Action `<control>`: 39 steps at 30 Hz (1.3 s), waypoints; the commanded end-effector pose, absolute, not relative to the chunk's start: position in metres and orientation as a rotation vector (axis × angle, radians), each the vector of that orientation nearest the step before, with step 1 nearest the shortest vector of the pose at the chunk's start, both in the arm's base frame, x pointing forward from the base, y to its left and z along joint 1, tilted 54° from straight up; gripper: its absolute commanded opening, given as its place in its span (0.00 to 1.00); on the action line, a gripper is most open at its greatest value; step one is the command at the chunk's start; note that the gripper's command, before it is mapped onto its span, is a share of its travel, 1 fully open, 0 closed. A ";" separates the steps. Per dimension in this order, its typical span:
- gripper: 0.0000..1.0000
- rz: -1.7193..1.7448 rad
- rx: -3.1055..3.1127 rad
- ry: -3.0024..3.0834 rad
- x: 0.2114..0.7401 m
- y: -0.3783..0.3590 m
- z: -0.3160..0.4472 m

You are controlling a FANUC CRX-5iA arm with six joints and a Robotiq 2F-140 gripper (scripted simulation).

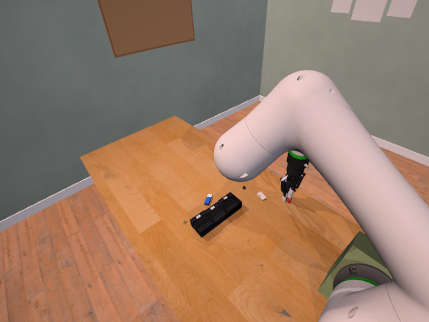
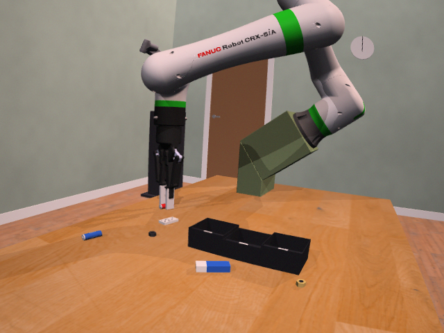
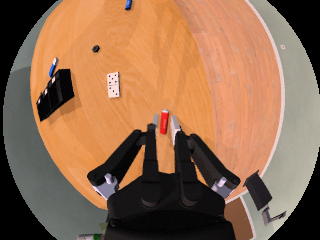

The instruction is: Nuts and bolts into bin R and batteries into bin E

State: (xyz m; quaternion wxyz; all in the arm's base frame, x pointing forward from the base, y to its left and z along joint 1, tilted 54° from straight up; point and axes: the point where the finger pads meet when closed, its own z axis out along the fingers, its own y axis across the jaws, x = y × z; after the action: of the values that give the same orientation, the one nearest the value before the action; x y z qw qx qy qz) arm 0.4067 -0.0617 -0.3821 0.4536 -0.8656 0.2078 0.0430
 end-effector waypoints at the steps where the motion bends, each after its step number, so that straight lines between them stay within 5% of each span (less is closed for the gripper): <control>1: 0.26 0.106 -2.137 0.513 0.407 -0.062 -0.382; 2: 0.15 0.106 -2.137 0.513 0.407 -0.062 -0.382; 39: 0.15 0.106 -2.137 0.513 0.404 -0.078 -0.370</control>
State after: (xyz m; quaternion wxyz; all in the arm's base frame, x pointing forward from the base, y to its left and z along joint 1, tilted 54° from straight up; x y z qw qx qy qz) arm 0.4055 -0.0700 -0.3762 0.4536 -0.8656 0.2078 0.0430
